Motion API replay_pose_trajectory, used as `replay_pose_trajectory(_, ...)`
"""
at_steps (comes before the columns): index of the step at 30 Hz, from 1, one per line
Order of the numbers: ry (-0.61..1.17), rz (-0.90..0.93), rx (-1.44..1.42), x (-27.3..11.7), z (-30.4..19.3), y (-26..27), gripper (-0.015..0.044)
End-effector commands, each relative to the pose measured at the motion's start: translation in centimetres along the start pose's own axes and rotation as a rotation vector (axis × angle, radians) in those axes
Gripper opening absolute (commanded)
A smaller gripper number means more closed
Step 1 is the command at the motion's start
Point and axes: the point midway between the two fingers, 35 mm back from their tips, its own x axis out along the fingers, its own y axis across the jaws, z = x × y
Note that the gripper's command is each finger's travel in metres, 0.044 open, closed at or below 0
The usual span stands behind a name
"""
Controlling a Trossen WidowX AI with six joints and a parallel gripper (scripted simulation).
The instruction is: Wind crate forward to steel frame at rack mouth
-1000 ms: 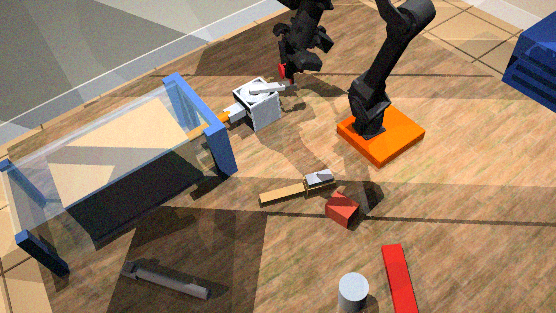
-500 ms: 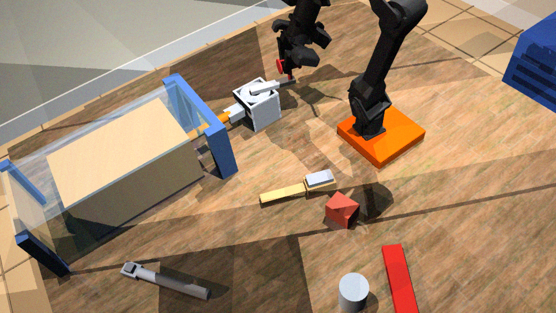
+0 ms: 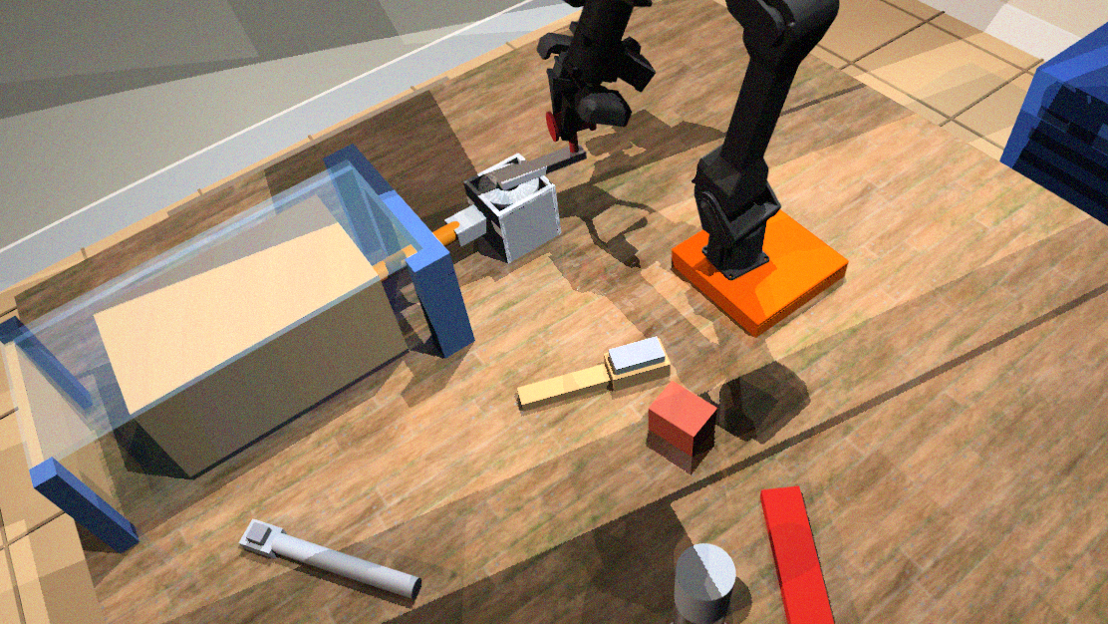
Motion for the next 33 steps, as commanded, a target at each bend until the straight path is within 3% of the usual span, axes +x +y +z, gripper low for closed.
replay_pose_trajectory(1, -0.003, 0.024, -0.016, 0.2, -0.2, 1.4, 0.0000)
replay_pose_trajectory(33, -0.001, 0.027, -0.017, 1.2, -2.8, 5.8, 0.0000)
